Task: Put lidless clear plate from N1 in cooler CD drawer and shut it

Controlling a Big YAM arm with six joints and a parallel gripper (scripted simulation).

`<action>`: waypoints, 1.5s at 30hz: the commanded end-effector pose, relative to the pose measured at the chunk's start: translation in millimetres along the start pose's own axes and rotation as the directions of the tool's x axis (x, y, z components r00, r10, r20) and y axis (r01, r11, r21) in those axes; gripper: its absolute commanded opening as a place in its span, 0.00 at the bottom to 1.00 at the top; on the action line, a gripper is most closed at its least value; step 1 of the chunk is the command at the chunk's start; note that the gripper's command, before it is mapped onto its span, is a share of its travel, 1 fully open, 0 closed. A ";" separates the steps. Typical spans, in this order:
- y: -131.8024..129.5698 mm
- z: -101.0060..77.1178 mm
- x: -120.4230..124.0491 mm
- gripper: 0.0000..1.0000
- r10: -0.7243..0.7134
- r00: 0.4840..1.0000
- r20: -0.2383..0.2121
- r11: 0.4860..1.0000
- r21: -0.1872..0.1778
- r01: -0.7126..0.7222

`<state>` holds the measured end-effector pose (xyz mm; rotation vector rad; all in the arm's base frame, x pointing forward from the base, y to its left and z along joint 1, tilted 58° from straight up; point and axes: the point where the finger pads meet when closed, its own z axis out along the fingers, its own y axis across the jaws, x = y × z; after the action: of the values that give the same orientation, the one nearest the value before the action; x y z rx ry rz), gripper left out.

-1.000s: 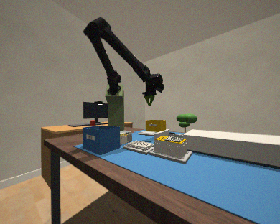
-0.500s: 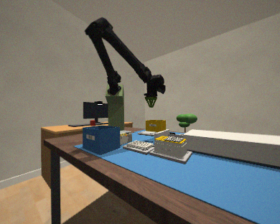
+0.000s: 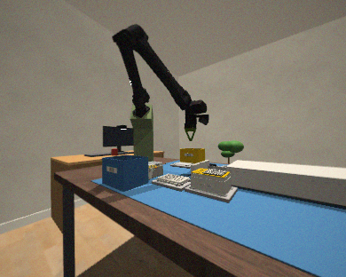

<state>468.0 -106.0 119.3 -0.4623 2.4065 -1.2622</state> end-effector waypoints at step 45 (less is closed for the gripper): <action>-15.1 74.2 -26.7 0.30 -0.870 0.494 -0.006 0.494 -0.016 0.870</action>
<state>528.7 -147.8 101.8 -1.8580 2.1640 -1.5848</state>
